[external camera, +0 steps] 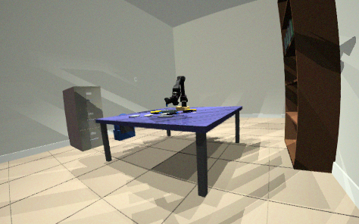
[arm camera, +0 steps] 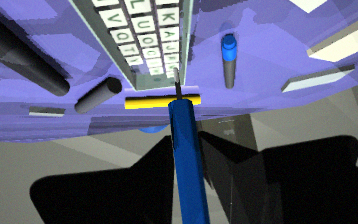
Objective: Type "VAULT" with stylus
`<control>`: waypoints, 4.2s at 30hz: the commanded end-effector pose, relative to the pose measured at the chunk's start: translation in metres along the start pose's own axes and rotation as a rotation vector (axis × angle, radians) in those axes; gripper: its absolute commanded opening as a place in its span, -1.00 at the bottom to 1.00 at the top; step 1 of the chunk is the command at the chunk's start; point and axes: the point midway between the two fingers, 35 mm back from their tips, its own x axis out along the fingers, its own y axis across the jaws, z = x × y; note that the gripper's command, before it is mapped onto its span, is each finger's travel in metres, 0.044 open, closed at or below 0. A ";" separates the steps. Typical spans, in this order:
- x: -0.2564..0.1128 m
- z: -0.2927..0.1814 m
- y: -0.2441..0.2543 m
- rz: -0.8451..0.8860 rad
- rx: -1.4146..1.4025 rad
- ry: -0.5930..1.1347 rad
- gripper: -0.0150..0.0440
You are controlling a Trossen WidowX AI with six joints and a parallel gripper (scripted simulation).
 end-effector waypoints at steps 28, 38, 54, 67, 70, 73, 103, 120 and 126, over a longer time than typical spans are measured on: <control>-0.004 0.019 0.020 0.002 -0.009 0.002 -0.49; -0.003 0.024 0.019 0.002 -0.009 0.002 -0.22; 0.000 0.030 0.020 0.002 -0.009 0.002 -0.22; 0.002 0.034 0.020 0.002 -0.009 0.002 -0.22; 0.003 0.035 0.020 0.002 -0.009 0.002 -0.22; 0.003 0.036 0.020 0.002 -0.009 0.002 -0.22; -0.014 0.005 0.019 0.002 -0.009 0.002 -0.22; -0.032 0.012 0.020 0.002 -0.008 0.003 -0.49; -0.024 0.025 0.020 0.002 -0.009 0.001 -0.49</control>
